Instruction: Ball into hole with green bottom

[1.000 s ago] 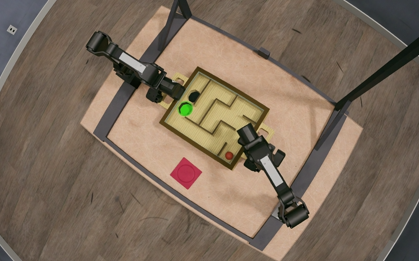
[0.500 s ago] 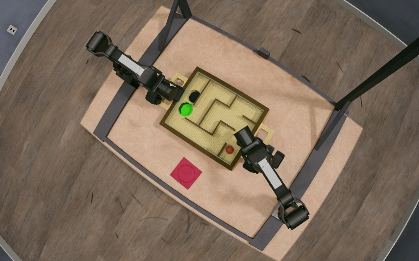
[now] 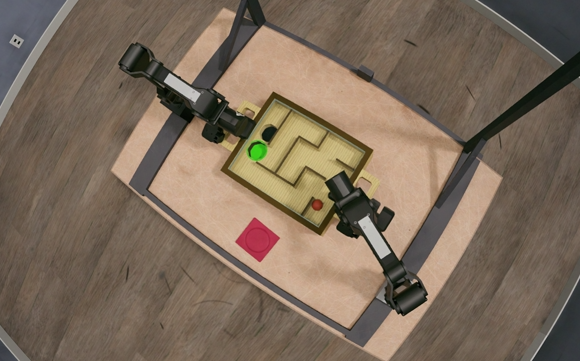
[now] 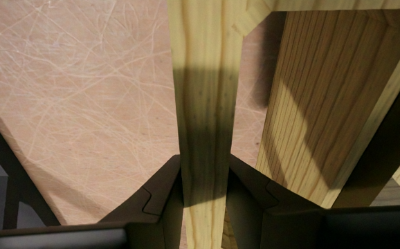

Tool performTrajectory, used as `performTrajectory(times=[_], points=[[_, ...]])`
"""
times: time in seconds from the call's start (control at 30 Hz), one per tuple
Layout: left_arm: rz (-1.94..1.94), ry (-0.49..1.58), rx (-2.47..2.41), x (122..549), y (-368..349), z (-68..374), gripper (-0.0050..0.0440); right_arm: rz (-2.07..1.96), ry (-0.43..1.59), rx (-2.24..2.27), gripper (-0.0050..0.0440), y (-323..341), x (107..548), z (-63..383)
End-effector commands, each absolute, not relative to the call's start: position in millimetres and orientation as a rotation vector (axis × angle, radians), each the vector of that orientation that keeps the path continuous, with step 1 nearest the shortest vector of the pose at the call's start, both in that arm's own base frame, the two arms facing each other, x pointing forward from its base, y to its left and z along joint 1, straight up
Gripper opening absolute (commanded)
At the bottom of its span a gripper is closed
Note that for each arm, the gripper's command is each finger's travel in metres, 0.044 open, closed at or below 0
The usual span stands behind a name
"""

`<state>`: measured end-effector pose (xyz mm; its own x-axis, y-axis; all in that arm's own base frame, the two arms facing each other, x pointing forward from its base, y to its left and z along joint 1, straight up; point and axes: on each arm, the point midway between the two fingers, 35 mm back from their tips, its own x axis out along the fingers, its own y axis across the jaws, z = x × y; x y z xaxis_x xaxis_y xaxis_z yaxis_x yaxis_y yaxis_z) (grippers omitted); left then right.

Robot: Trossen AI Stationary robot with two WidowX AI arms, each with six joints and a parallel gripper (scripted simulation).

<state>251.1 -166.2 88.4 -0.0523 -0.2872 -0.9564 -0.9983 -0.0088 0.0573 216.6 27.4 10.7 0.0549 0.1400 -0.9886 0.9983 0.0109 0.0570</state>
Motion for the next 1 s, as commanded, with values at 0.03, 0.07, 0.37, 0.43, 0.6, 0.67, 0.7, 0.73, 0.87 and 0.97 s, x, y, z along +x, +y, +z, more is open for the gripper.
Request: performTrajectory(times=[0.03, 0.07, 0.37, 0.43, 0.6, 0.67, 0.7, 0.73, 0.87, 0.97], points=[[1.052, 1.46, -1.442, 254.3, -172.6, 106.5, -0.005, -1.046, 1.249, 1.349, -0.005, 27.7, 224.8, 22.6], [1.052, 1.46, -1.442, 254.3, -172.6, 106.5, -0.005, -1.046, 1.249, 1.349, -0.005, 27.7, 224.8, 22.6], [1.05, 1.462, -1.447, 254.6, -172.2, 106.4, -0.005, -1.044, 1.254, 1.35, -0.005, 28.9, 224.5, 22.4], [1.052, 1.46, -1.448, 254.6, -172.2, 106.3, -0.005, -1.045, 1.253, 1.348, -0.005, 28.8, 224.4, 22.4], [1.053, 1.458, -1.447, 254.6, -172.4, 106.1, -0.005, -1.047, 1.253, 1.347, -0.005, 29.0, 224.4, 22.5], [1.053, 1.458, -1.447, 254.6, -172.4, 106.1, -0.005, -1.047, 1.253, 1.347, -0.005, 29.0, 224.4, 22.5], [1.054, 1.454, -1.445, 254.6, -172.5, 105.7, -0.005, -1.051, 1.248, 1.342, -0.005, 28.5, 224.5, 22.5], [1.053, 1.454, -1.445, 254.6, -172.6, 105.7, -0.005, -1.05, 1.25, 1.343, -0.005, 28.7, 224.5, 22.6], [1.053, 1.453, -1.445, 254.5, -172.6, 105.5, -0.005, -1.05, 1.251, 1.343, -0.005, 29.0, 224.6, 22.7], [1.052, 1.453, -1.445, 254.5, -172.6, 105.4, -0.005, -1.048, 1.253, 1.342, -0.005, 28.9, 224.6, 22.7]])
